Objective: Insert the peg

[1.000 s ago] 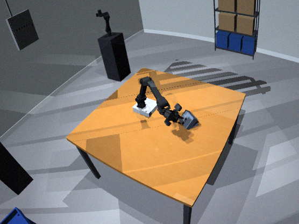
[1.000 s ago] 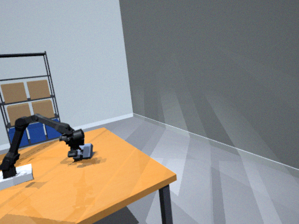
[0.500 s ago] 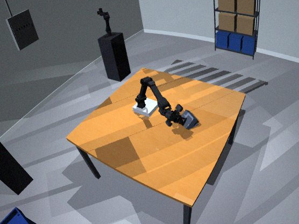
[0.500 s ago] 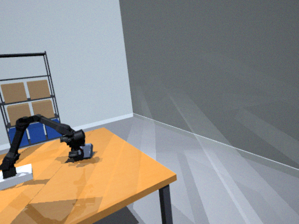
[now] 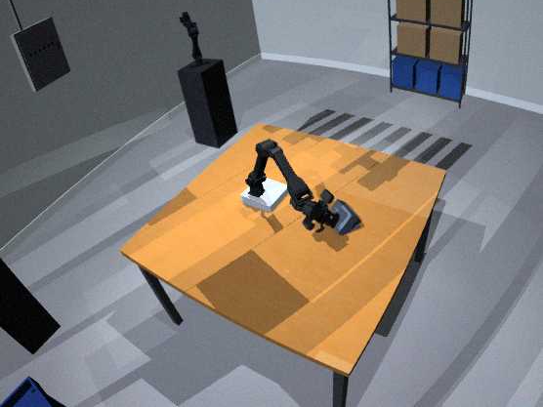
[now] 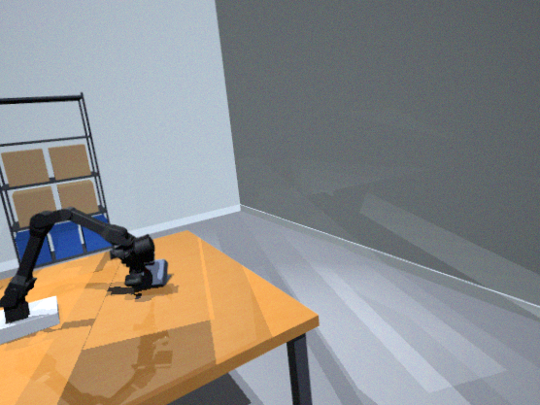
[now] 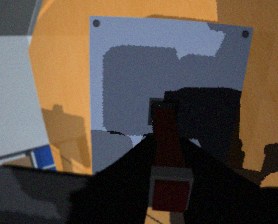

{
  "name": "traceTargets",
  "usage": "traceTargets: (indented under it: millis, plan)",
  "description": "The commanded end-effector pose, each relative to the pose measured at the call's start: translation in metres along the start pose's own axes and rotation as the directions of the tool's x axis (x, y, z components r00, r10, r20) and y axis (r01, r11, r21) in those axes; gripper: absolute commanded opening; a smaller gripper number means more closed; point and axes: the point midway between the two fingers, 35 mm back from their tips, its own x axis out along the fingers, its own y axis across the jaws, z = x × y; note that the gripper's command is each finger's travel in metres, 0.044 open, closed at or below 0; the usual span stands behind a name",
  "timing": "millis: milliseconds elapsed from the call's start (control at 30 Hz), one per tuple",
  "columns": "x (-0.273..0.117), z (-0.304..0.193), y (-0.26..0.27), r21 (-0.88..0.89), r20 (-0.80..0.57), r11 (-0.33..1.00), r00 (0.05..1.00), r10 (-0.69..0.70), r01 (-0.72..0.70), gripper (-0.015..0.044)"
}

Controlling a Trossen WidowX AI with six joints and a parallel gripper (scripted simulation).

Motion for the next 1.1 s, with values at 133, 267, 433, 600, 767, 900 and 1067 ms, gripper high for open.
traceTargets:
  millis: [133, 267, 433, 600, 767, 900, 1067]
  plan:
    - [-0.001, 0.000, 0.000, 0.000, 0.000, 1.000, 1.000, -0.001, 0.001, 0.0000]
    - [-0.001, 0.000, 0.000, 0.000, 0.000, 1.000, 1.000, -0.001, 0.001, 0.0000]
    - [0.001, -0.001, 0.000, 0.000, 0.000, 1.000, 1.000, -0.001, 0.001, 0.0000]
    - [0.004, -0.001, 0.000, 0.000, 0.000, 1.000, 1.000, 0.000, 0.000, 0.0000]
    - [0.007, -0.001, -0.001, 0.000, 0.000, 1.000, 1.000, 0.000, 0.000, 0.0000]
    - [0.009, -0.002, -0.001, 0.000, 0.000, 1.000, 1.000, 0.000, 0.000, 0.0000]
    - [0.013, -0.002, -0.001, 0.000, 0.000, 1.000, 1.000, 0.000, 0.000, 0.0000]
